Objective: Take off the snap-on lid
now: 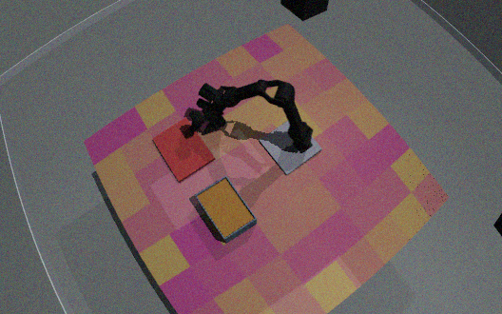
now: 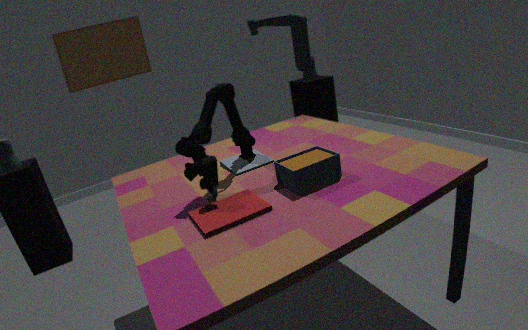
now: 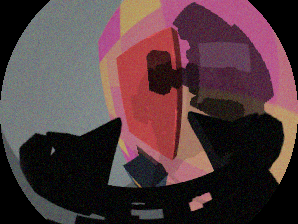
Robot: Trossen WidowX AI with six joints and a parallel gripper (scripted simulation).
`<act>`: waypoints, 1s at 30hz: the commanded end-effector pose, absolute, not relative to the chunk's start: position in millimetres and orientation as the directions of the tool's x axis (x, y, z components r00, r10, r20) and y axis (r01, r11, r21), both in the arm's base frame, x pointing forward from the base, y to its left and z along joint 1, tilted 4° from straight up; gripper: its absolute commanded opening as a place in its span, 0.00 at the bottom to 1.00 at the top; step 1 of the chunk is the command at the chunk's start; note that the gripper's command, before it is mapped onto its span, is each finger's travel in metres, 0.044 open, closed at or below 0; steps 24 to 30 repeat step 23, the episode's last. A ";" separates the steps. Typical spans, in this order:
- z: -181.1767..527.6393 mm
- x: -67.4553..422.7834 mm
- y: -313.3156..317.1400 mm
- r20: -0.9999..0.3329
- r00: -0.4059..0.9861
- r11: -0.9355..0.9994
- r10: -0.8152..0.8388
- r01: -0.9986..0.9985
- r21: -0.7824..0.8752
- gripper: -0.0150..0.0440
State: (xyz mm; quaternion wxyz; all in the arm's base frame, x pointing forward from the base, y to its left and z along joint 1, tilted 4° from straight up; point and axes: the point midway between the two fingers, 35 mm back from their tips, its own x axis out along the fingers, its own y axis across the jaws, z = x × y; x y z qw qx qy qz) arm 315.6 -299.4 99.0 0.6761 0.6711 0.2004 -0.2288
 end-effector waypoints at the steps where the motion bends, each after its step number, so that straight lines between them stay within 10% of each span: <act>1: 103.5 308.5 -299.0 -0.571 0.820 0.006 -0.044 0.572 0.820 1.00; 30: 98.6 264.4 -297.8 -0.575 0.817 0.006 -0.044 0.576 0.817 1.00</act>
